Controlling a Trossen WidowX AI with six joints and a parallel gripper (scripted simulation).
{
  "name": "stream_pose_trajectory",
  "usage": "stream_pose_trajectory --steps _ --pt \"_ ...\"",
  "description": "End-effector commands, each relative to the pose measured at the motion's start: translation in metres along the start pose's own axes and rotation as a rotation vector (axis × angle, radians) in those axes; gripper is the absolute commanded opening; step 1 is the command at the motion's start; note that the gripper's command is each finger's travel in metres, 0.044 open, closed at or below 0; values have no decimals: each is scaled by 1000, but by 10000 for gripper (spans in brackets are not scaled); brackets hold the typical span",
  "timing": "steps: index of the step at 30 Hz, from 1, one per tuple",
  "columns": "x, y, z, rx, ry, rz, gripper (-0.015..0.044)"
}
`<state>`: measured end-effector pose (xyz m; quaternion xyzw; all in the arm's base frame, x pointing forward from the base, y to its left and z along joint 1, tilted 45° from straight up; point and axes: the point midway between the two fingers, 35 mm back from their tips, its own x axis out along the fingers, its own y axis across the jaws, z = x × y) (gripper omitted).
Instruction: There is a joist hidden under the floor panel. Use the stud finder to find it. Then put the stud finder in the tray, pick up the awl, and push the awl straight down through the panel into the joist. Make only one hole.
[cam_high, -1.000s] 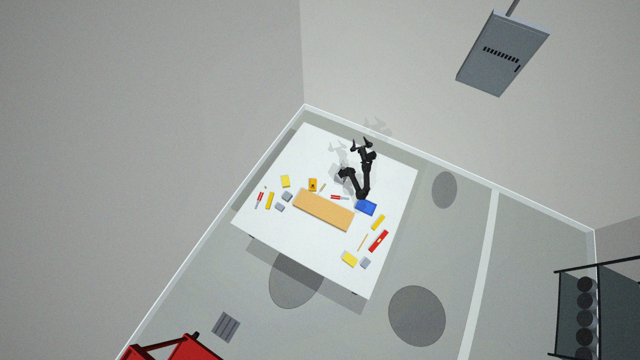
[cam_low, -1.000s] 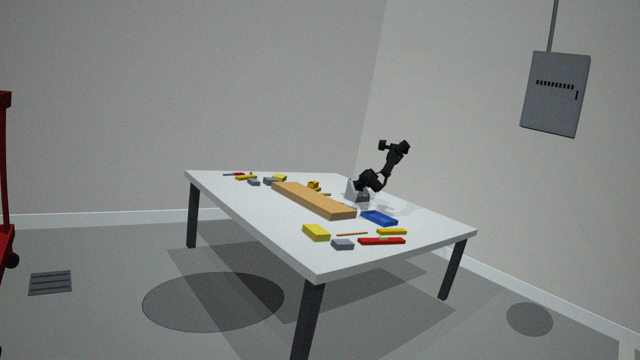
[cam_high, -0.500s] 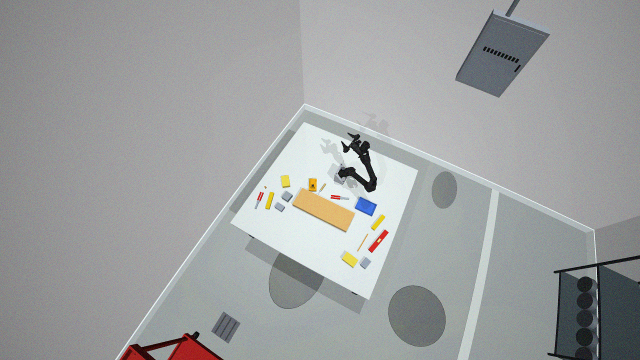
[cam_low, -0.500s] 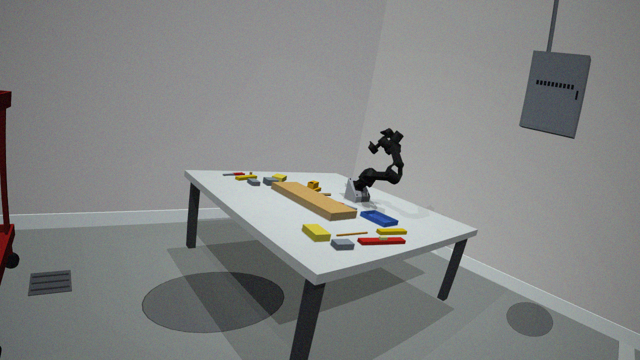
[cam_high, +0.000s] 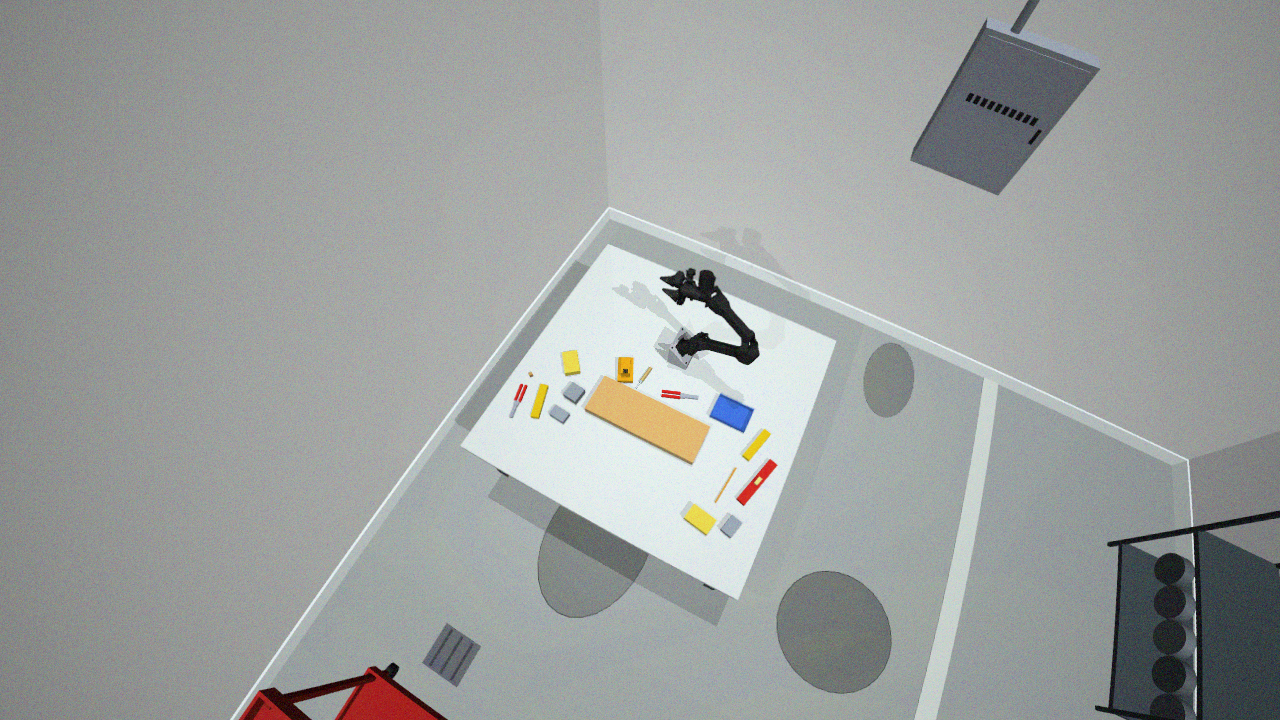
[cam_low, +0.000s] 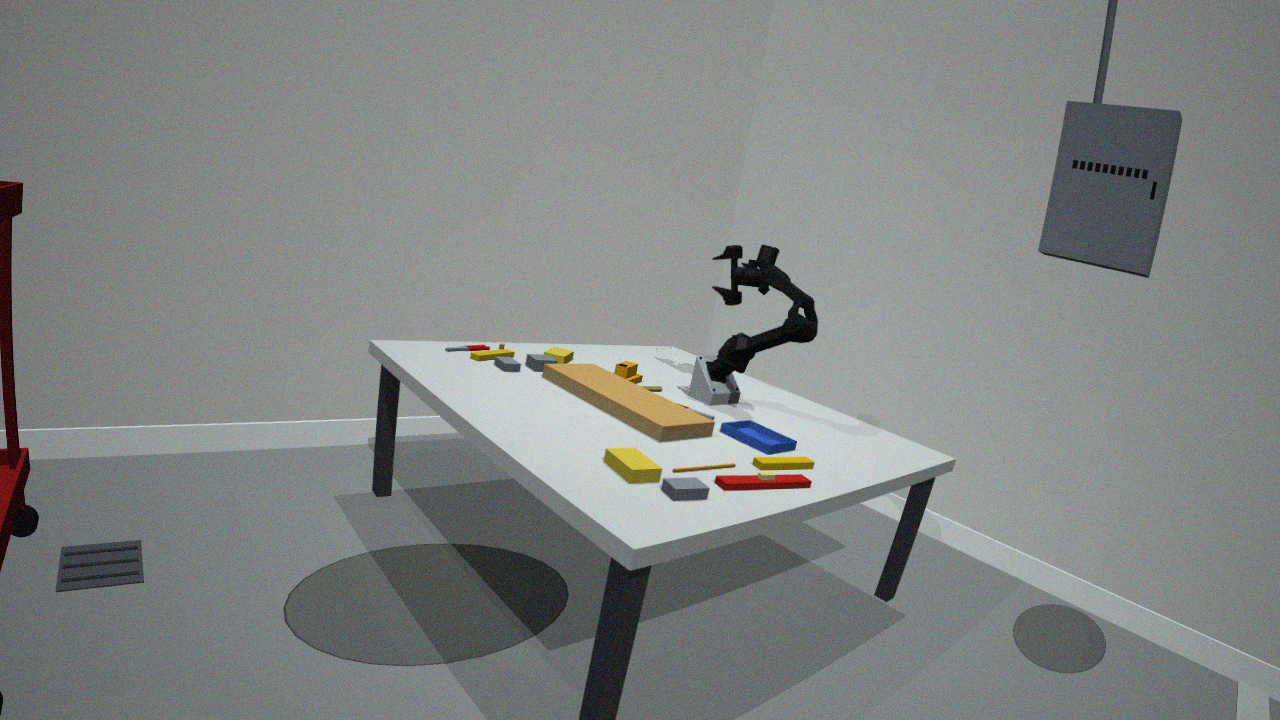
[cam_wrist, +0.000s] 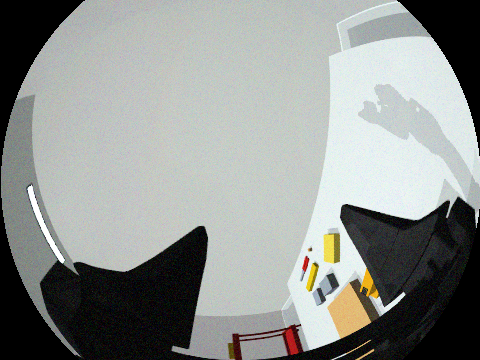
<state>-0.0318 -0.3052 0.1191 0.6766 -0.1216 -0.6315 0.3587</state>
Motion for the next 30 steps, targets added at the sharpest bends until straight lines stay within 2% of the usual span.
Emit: stream_pose_trajectory --steps 1,18,30 --pt "47 -7 -59 -523 287 -106 440" --pt "101 -58 -167 -1393 858 -73 440" --pt "114 -111 -237 -1894 1341 191 440"
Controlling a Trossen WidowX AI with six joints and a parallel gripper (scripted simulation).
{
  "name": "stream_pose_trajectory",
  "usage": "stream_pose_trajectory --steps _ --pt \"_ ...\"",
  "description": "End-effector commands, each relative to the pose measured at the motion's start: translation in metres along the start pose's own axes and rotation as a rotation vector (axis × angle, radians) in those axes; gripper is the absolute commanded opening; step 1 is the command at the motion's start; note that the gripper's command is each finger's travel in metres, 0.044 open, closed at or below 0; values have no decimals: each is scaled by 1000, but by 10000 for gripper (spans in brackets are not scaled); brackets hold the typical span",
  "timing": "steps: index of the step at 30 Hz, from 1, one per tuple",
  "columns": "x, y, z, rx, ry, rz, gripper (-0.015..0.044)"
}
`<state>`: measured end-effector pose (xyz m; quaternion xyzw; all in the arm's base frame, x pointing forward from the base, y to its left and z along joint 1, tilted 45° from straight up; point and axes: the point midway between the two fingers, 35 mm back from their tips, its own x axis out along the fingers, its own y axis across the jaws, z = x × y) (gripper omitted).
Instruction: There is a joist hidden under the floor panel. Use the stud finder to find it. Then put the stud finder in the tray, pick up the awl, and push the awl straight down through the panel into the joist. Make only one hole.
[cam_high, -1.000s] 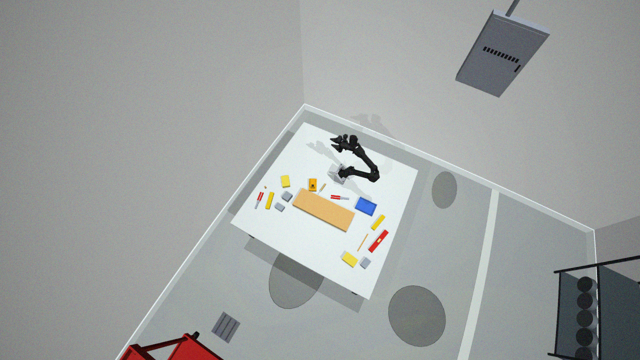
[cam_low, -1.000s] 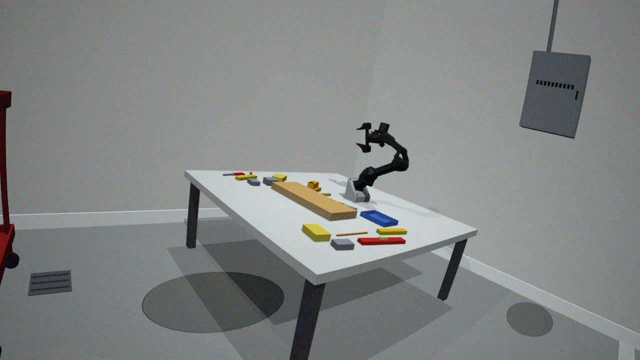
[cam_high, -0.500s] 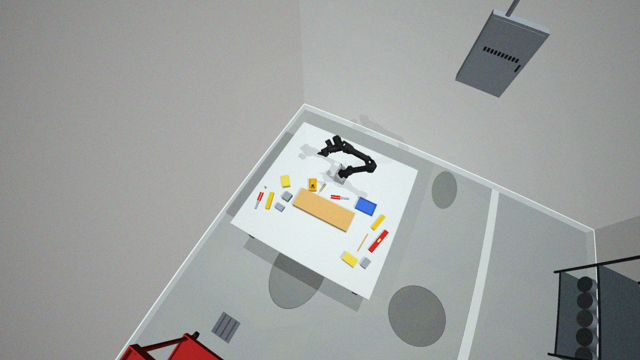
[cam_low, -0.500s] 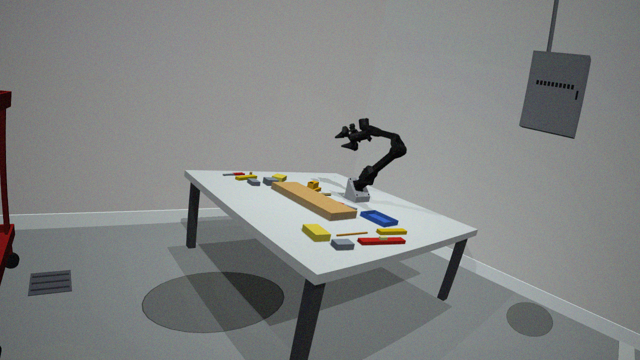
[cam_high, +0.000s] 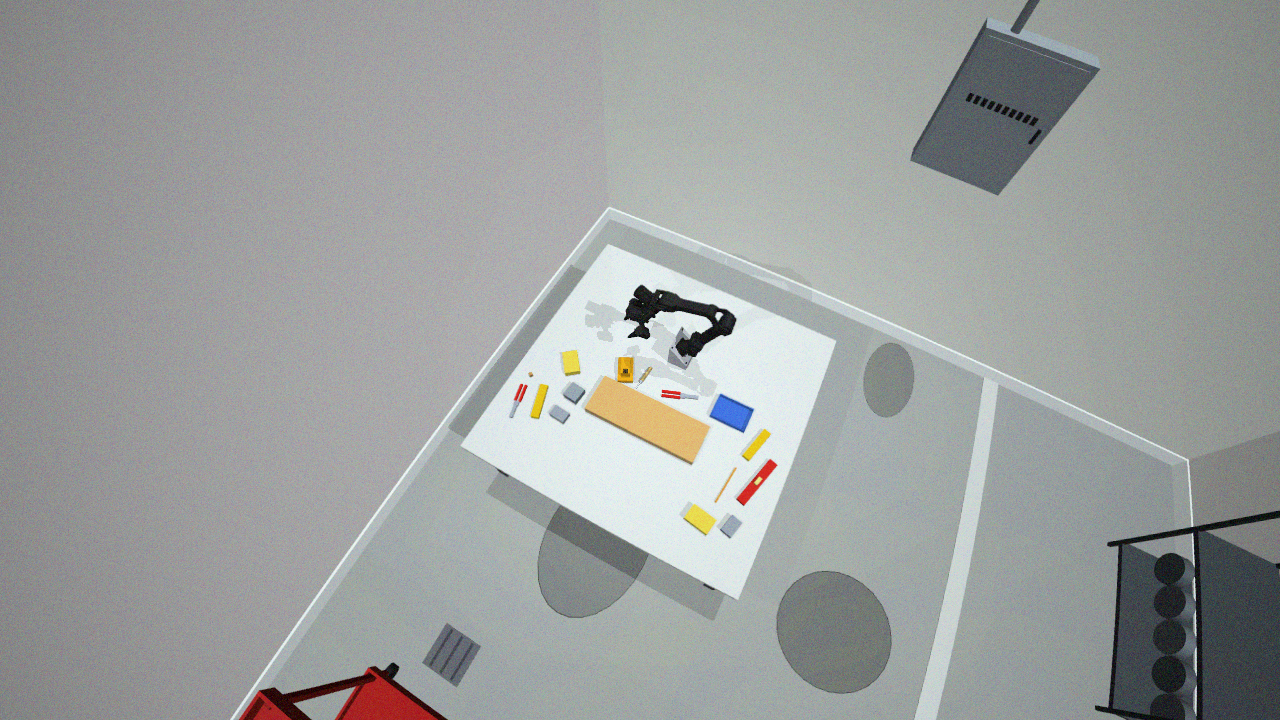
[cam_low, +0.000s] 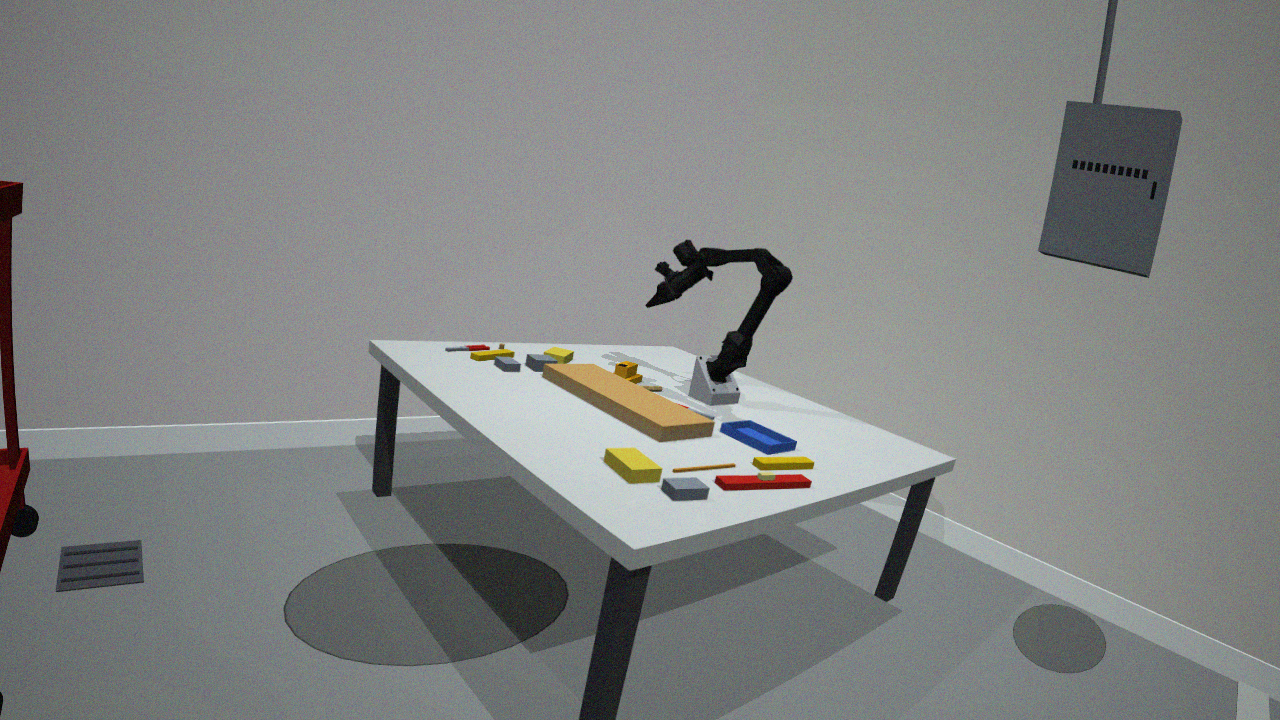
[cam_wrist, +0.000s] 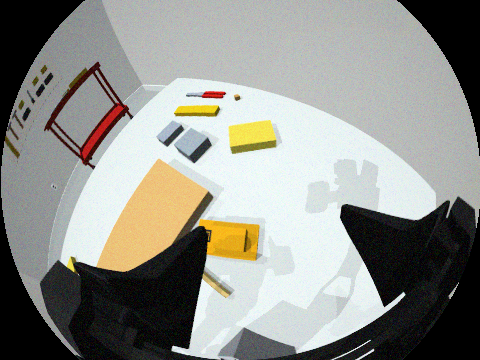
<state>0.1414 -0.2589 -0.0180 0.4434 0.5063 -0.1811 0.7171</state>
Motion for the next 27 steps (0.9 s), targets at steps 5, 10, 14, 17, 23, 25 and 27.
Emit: stream_pose_trajectory --steps 5,10,14,17,23,25,27 --pt "82 51 -30 -704 283 293 440" --pt "108 67 -48 -933 351 433 440" --pt "127 78 -65 -1104 391 556 440" --pt "139 86 -78 -1214 411 646 440" --pt "140 86 -79 -1222 412 652 440" --pt "140 86 -79 -1222 412 652 440" --pt "140 86 -79 -1222 412 652 440"
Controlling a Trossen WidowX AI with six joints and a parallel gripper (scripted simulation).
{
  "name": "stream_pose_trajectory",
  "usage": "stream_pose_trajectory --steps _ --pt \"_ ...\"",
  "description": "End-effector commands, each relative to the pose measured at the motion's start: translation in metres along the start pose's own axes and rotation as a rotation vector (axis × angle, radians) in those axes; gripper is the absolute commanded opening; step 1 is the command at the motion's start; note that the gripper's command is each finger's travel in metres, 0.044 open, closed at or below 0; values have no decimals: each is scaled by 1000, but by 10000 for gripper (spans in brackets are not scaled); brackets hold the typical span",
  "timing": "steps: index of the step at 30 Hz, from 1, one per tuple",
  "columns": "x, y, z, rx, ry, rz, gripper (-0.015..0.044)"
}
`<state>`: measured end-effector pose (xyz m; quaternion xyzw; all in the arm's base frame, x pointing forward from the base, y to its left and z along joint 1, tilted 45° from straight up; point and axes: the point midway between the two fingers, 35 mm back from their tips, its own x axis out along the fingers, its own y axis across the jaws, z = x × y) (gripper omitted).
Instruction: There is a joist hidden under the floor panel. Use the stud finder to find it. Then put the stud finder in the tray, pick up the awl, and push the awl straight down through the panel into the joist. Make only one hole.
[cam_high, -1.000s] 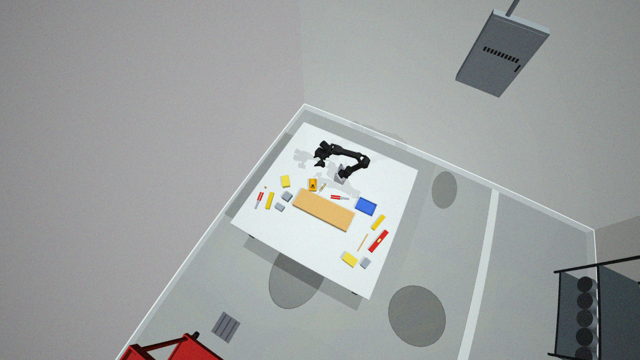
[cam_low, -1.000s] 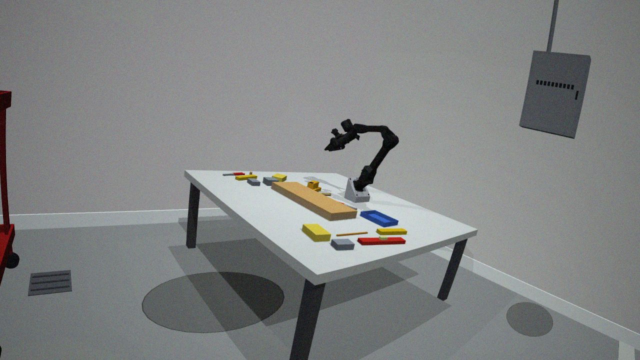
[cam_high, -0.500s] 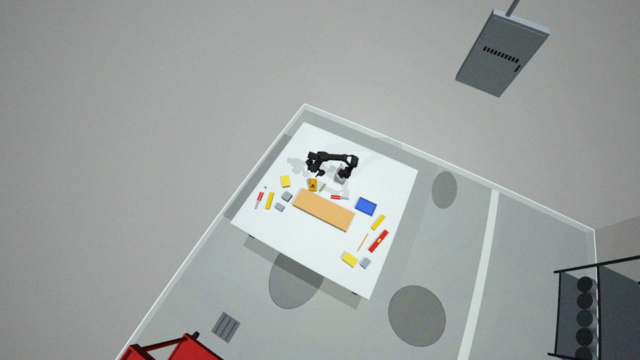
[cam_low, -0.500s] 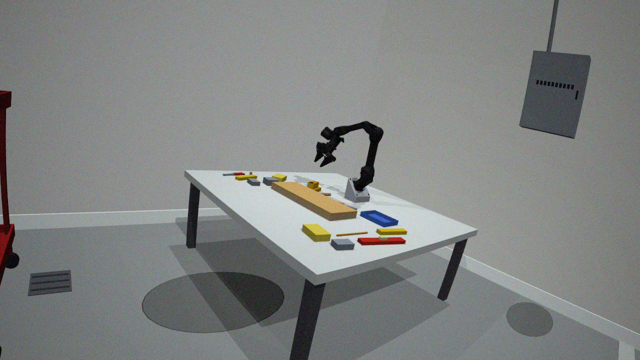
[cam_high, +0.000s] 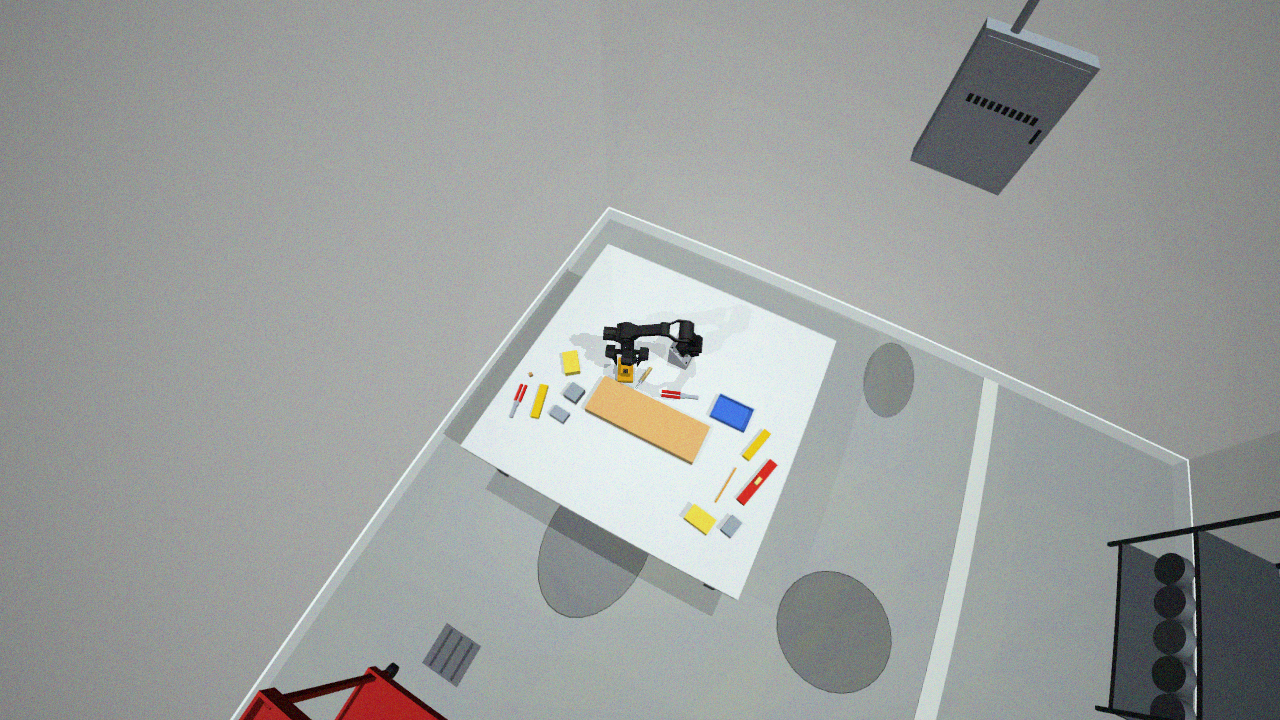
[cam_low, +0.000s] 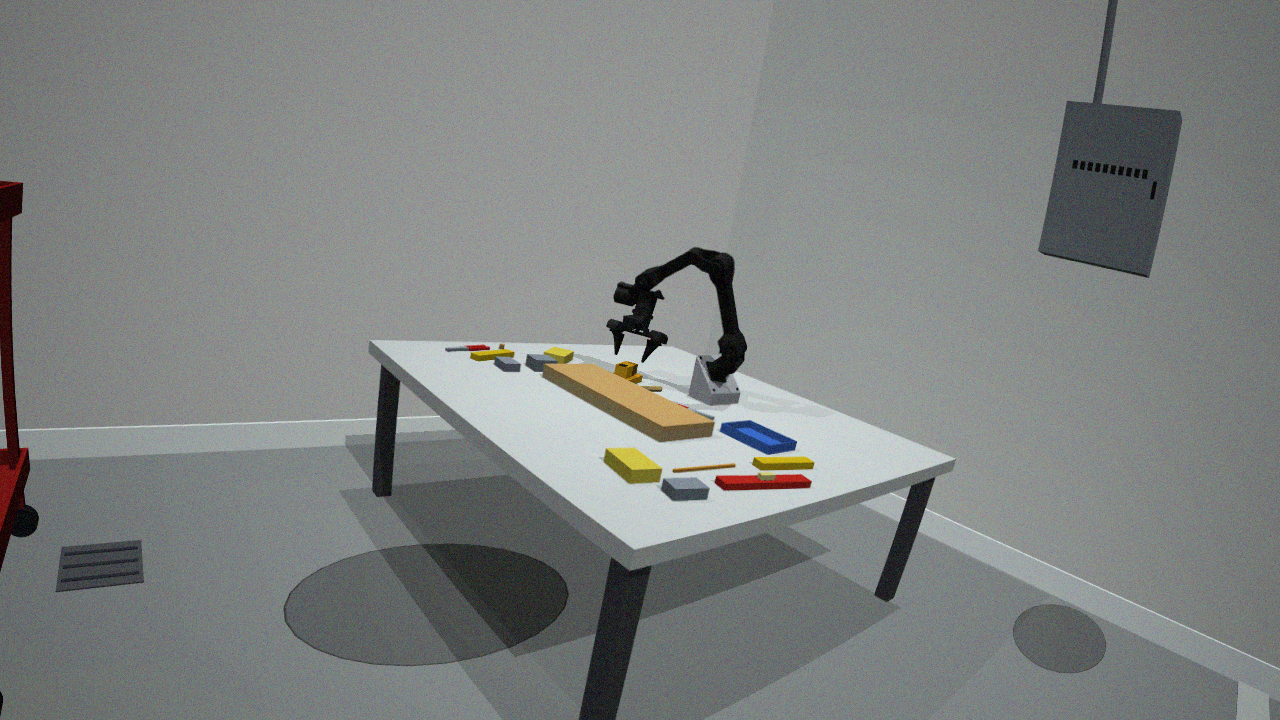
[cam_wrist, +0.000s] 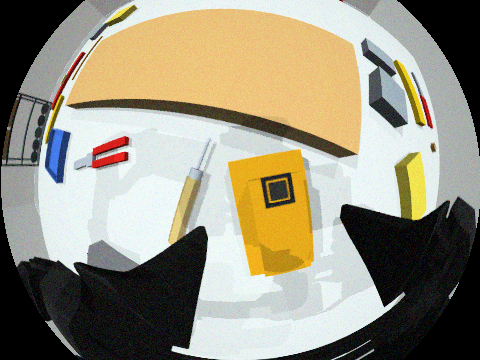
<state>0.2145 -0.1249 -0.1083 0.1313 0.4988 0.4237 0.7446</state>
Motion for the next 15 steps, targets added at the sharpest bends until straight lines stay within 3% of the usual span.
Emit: stream_pose_trajectory --steps 1,15 --pt "4 0 2 -55 -4 21 440" --pt "3 -7 -4 -55 -4 21 440"
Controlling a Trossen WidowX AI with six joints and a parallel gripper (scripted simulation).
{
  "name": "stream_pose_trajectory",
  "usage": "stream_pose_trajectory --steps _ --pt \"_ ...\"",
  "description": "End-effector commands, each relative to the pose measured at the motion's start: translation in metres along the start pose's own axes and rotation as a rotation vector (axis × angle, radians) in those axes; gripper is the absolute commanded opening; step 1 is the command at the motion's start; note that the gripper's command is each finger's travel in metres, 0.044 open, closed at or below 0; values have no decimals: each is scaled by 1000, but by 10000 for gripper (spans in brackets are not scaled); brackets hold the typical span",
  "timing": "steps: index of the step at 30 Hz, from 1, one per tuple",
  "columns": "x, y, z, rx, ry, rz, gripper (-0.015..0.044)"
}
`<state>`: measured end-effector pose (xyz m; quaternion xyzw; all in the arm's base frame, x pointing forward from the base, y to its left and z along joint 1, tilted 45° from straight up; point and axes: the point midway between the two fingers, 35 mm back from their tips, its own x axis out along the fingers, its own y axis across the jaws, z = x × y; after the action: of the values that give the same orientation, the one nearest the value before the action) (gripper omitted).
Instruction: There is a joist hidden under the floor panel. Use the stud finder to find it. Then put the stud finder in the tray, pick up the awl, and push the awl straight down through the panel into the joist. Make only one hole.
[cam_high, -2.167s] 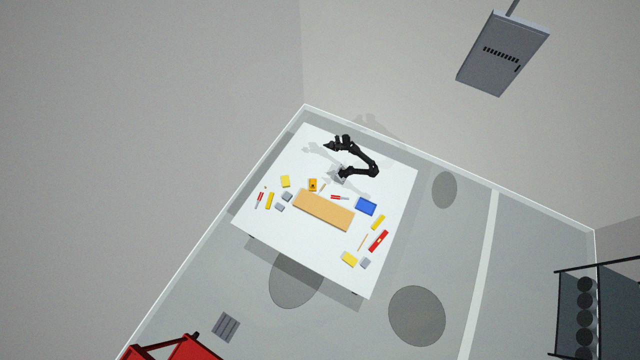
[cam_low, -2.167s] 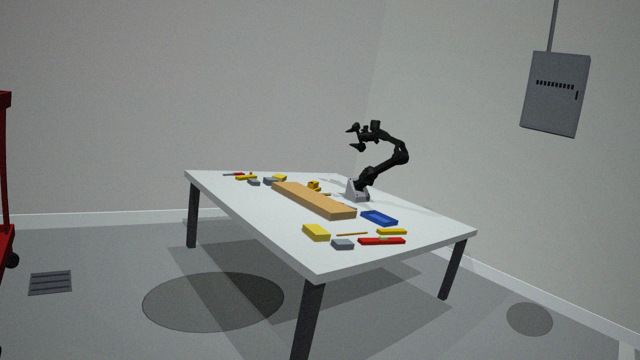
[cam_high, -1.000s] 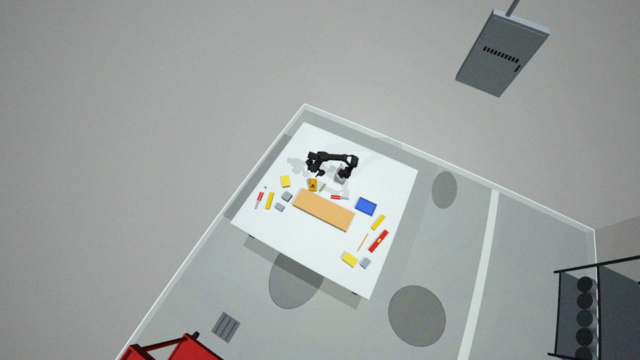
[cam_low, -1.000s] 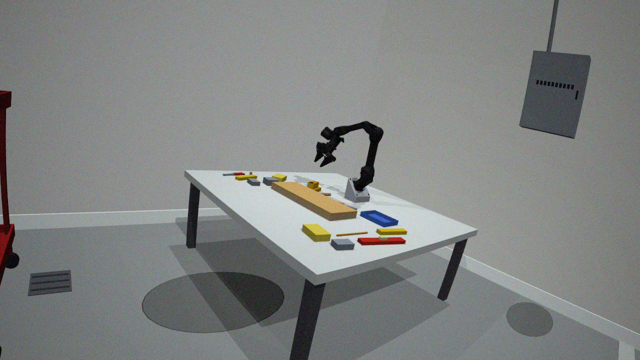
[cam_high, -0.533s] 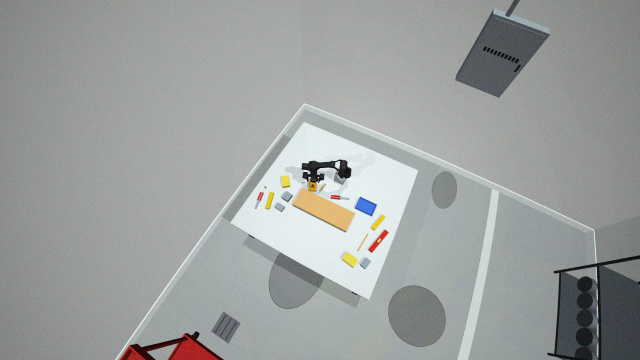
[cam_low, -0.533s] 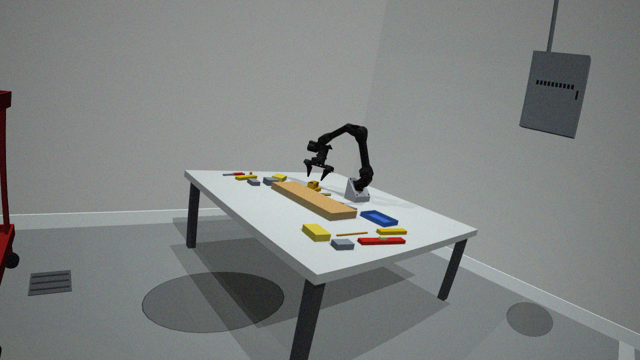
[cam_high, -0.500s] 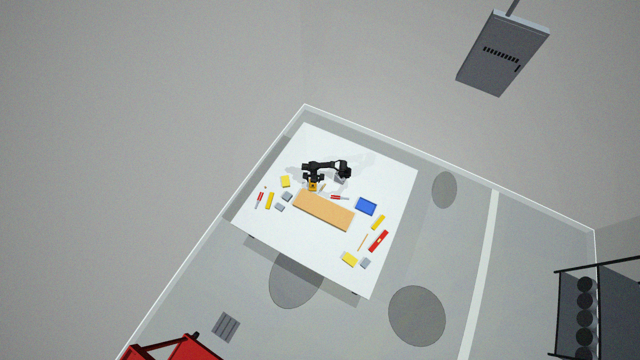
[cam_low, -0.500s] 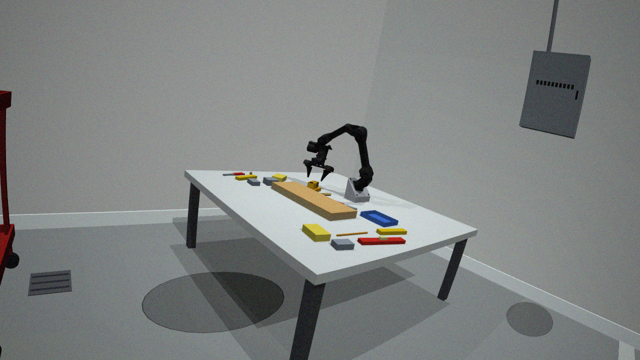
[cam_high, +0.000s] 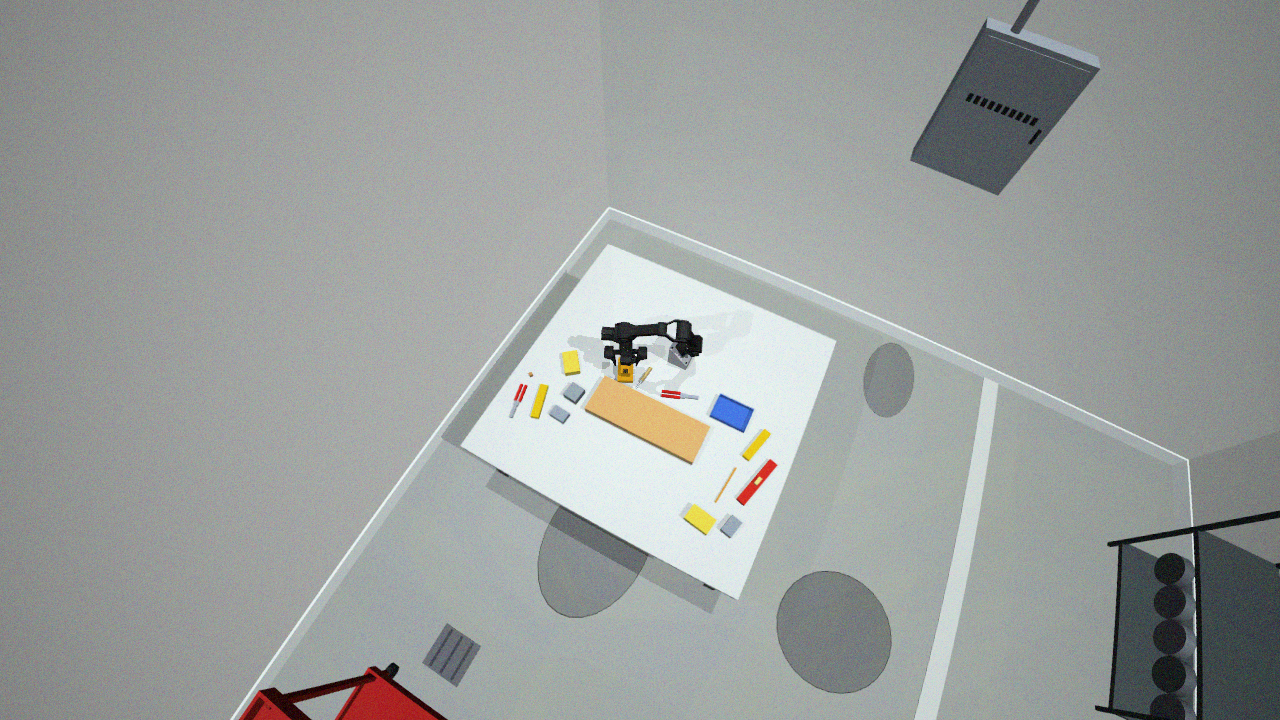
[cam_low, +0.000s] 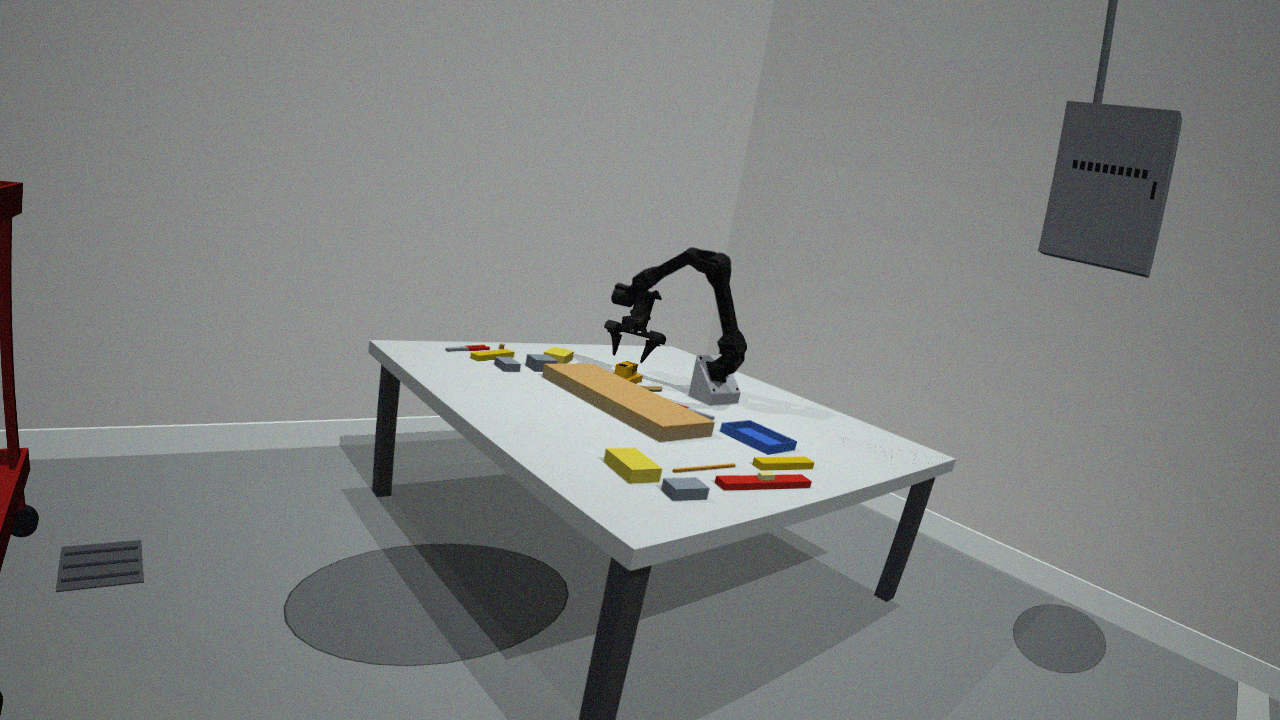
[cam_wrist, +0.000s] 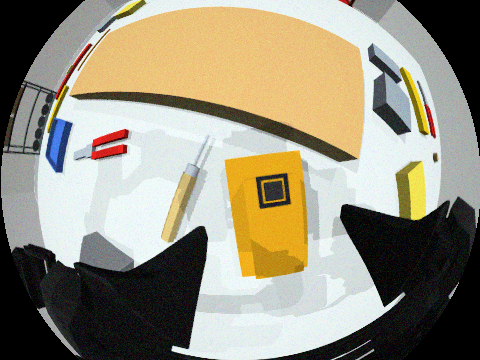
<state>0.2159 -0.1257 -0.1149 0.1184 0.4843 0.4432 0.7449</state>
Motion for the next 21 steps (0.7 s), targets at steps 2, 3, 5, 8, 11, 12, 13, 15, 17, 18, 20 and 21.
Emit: stream_pose_trajectory --steps 2,3,5,8,11,12,13,15,17,18,20,21 --pt "2 -2 -2 -4 2 1 440" --pt "3 -2 -3 -4 2 1 440" --pt "6 -2 -4 -4 2 1 440" --pt "11 -3 -5 -4 2 1 440" --pt "16 -3 -6 -4 2 1 440" --pt "17 -3 -7 -4 2 1 440" --pt "19 -3 -7 -4 2 1 440" --pt "22 -3 -8 -4 2 1 440" --pt "25 -3 -9 -4 2 1 440" --pt "27 -3 -9 -4 1 1 440" --pt "30 -3 -10 -4 1 1 440" --pt "32 -3 -10 -4 1 1 440"
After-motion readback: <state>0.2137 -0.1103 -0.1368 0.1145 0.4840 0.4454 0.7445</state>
